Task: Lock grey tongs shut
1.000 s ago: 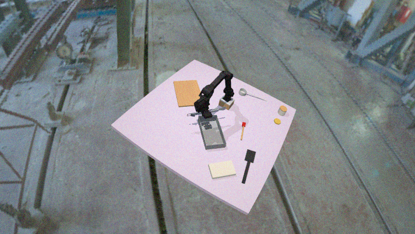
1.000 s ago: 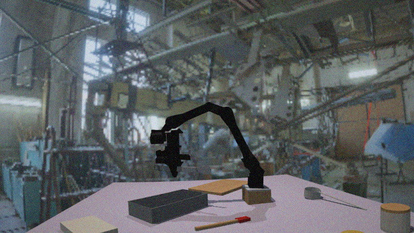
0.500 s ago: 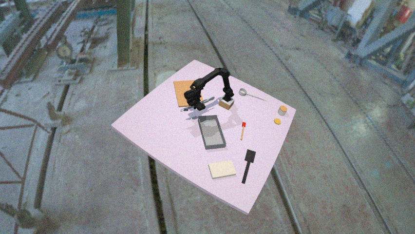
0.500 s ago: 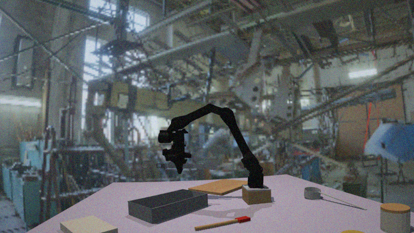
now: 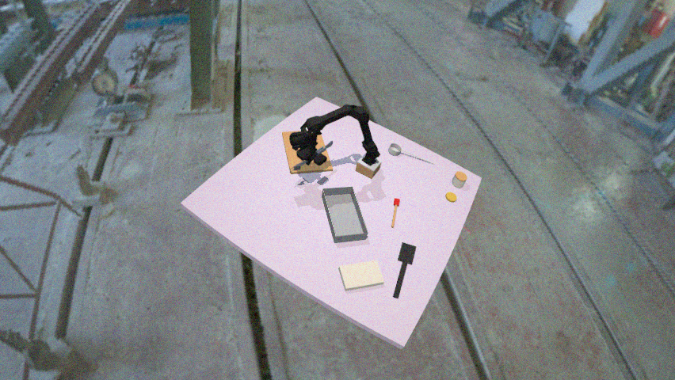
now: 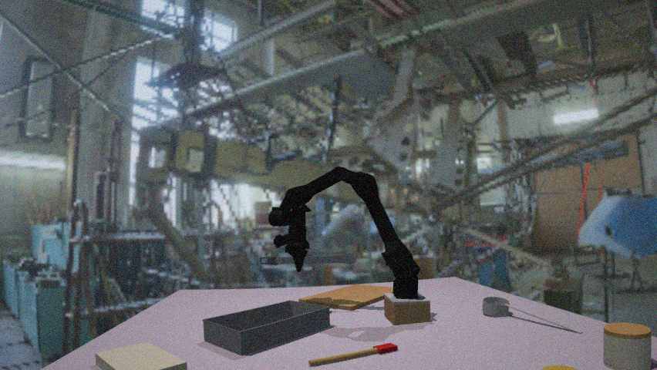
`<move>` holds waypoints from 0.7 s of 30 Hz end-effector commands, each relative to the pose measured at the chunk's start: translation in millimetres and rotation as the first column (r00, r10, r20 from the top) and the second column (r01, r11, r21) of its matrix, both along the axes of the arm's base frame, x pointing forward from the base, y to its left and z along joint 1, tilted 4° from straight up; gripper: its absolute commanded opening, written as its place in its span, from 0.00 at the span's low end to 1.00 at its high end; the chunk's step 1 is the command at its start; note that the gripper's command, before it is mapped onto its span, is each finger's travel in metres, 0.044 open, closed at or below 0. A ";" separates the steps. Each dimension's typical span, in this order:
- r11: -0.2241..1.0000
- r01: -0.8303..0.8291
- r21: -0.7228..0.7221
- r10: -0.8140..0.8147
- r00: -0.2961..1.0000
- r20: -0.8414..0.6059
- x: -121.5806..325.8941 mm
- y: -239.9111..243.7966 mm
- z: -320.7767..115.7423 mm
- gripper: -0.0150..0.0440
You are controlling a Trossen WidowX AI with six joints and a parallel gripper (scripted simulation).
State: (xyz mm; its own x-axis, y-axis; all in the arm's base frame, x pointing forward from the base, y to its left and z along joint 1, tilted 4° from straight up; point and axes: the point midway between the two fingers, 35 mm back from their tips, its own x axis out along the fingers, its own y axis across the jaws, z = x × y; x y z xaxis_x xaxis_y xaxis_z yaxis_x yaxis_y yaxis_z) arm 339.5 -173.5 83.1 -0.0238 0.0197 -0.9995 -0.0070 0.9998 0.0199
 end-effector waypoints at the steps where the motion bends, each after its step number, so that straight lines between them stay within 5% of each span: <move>1: 0.999 -0.047 -0.004 0.047 0.999 -0.002 -7.5 -13.6 0.5 0.00; 21: 0.963 -0.271 -0.012 0.271 0.963 -0.004 -64.3 -86.6 3.2 0.00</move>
State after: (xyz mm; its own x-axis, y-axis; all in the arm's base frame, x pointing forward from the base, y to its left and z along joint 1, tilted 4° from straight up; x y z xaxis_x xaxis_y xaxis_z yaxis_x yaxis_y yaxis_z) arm 288.2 -247.1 84.8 -0.0268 0.0086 -0.9996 -0.2306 0.9729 0.0145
